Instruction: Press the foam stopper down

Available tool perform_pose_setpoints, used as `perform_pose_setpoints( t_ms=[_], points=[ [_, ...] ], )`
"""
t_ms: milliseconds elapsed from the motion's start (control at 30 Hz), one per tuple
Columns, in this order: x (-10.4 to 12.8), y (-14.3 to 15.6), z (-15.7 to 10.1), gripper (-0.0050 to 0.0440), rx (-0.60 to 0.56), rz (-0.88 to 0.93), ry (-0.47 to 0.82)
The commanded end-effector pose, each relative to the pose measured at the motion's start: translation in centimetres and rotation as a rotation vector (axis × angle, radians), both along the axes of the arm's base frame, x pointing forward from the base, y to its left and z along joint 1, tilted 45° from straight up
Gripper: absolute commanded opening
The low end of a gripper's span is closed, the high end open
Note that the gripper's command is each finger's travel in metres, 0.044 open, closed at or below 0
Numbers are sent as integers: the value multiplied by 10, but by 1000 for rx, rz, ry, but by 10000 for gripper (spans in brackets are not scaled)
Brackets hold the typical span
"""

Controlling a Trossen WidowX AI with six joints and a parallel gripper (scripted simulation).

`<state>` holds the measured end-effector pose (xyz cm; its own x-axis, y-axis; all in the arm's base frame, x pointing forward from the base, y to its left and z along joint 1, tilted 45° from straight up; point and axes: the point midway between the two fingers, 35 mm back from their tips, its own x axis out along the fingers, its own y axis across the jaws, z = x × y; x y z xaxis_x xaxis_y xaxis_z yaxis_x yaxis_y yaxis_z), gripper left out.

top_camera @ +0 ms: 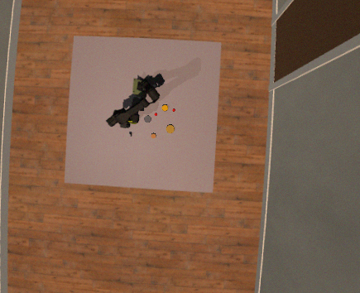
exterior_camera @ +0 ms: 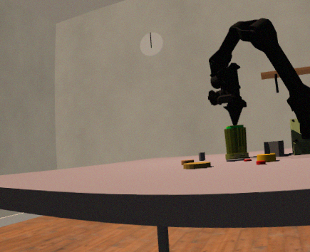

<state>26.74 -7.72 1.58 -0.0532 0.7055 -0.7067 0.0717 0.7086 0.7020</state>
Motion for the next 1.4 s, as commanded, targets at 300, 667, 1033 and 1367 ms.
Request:
perform_pose_setpoints(
  t_ms=[300, 667, 1033, 1367],
  points=[
    [-1, 4, -2, 0, 2, 4, 5],
    [-1, 4, -3, 0, 2, 4, 5],
    [-1, 5, -3, 0, 2, 4, 5],
    [-1, 6, -4, 0, 2, 4, 5]
  ],
)
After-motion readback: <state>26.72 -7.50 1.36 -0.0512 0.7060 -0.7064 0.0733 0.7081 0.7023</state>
